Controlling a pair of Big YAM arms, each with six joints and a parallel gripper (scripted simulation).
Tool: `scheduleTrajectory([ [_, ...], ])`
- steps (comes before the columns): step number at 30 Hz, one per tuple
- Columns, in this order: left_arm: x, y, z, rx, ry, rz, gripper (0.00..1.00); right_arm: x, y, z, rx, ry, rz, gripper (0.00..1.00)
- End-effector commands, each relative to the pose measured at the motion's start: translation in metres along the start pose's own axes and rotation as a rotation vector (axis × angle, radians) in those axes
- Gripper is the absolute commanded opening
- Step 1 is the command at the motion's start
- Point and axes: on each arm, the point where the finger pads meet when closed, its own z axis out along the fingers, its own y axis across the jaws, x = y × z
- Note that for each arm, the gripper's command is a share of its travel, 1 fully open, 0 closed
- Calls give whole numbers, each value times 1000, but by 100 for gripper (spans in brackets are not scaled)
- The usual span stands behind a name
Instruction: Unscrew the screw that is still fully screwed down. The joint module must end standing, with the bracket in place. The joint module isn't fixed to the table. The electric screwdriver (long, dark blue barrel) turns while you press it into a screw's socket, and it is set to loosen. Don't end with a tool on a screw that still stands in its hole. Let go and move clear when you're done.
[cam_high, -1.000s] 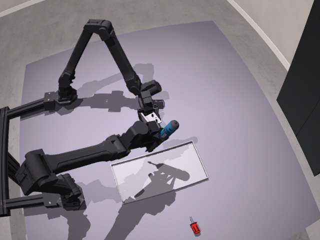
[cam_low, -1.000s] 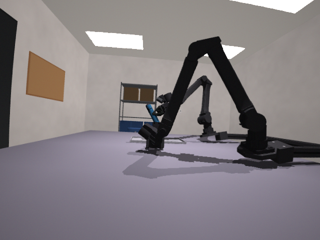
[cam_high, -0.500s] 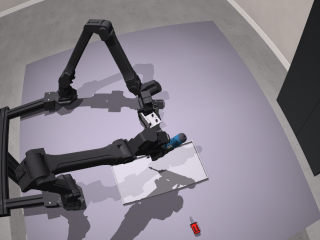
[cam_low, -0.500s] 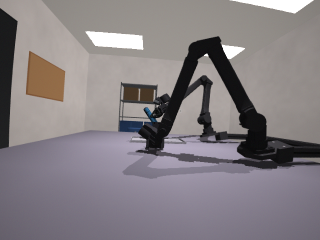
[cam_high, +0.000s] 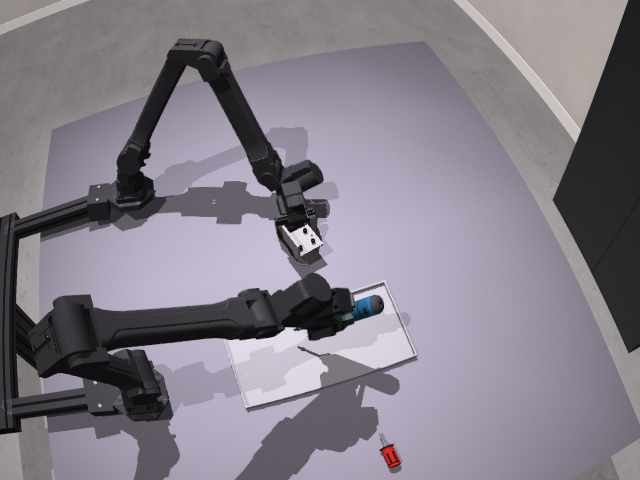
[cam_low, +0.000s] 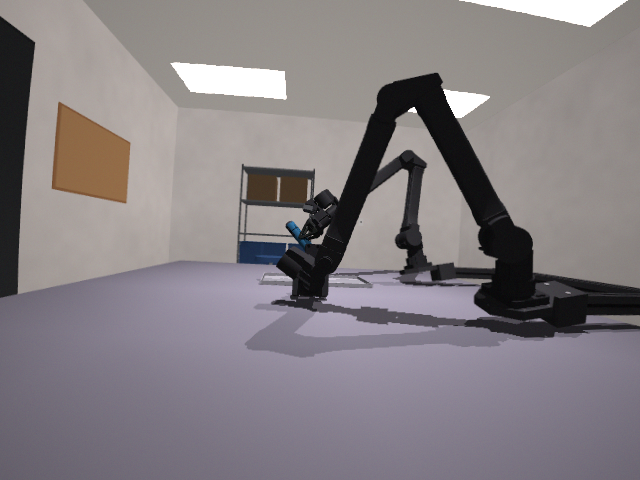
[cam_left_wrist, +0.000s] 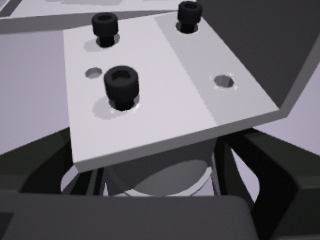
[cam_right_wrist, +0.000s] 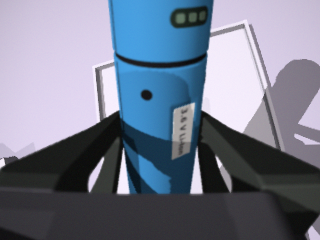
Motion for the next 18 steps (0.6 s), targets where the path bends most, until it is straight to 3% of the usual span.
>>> scheduleTrajectory([
  [1,3,13,1,-18,-4,17,59,-50,23,-11,-47,-83,28,42],
  [14,3,13,1,-18,-4,17,59,-54,-41,-9,73,-6,167,42],
  [18,3,13,1,-18,-4,17,59,-51,-28,-9,54,-1,154,42],
])
